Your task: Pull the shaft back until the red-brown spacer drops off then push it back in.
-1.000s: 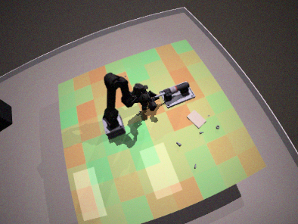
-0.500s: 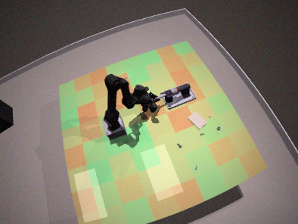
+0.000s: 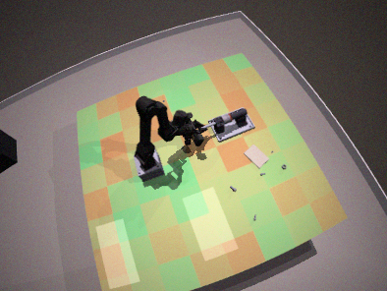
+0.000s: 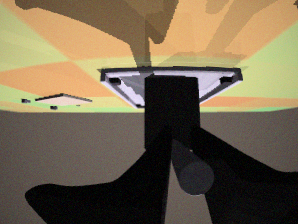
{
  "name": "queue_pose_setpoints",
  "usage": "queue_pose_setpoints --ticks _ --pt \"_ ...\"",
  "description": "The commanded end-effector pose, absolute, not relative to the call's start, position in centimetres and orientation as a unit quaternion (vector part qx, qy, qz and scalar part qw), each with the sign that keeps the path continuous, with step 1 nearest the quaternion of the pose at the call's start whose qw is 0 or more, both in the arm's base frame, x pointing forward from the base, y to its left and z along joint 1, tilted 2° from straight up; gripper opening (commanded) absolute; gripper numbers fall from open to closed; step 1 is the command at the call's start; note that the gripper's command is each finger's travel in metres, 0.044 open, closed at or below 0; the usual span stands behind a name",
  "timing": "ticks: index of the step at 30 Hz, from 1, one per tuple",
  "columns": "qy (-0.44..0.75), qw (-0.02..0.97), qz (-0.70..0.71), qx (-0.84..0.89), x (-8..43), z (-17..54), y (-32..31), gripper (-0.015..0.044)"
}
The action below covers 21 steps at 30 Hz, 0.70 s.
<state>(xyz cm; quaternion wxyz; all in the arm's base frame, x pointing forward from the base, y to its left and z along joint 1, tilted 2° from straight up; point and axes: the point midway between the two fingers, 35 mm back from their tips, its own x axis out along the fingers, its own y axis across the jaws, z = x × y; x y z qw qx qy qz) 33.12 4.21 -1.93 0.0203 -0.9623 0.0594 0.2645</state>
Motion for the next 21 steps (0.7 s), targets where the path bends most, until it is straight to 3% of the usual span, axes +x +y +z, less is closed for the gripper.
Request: queue_pose_setpoints --ticks 1,21 --pt "0.061 0.022 0.265 -0.962 33.03 -1.94 4.19 0.0" --pt "0.061 0.022 0.265 -0.962 32.79 -1.94 4.22 0.0"
